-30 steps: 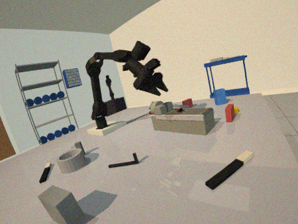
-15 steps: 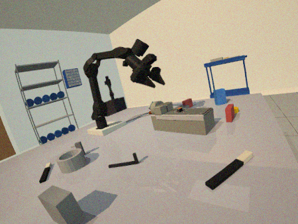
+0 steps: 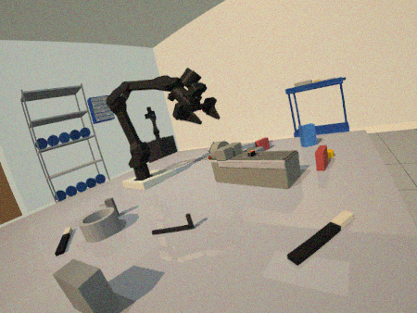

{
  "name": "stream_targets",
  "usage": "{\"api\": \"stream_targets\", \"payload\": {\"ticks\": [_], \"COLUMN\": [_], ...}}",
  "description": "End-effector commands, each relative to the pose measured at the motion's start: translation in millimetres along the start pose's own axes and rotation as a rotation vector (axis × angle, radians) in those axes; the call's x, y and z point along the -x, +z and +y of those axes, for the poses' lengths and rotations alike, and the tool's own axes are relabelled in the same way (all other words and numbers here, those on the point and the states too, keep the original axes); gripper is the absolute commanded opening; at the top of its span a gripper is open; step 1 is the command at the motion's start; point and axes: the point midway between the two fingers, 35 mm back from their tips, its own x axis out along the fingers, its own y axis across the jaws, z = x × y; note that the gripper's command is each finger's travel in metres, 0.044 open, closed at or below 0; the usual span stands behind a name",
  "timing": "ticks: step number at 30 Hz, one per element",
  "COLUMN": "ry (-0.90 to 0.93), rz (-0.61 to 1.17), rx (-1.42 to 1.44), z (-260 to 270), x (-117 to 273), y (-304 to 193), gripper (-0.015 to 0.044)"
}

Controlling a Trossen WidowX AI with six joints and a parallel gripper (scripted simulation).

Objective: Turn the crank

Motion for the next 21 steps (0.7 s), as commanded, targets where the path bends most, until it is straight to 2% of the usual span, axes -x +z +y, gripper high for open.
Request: {"api": "stream_targets", "payload": {"ticks": [1, 21], "ry": [-0.021, -0.020], "rz": [-0.015, -0.015], "rx": [-0.025, -0.025], "z": [-1.9, 0.3], "x": [4.4, -52.4], "y": [-8.0, -59.8], "gripper": [0.0440, 0.0440]}}
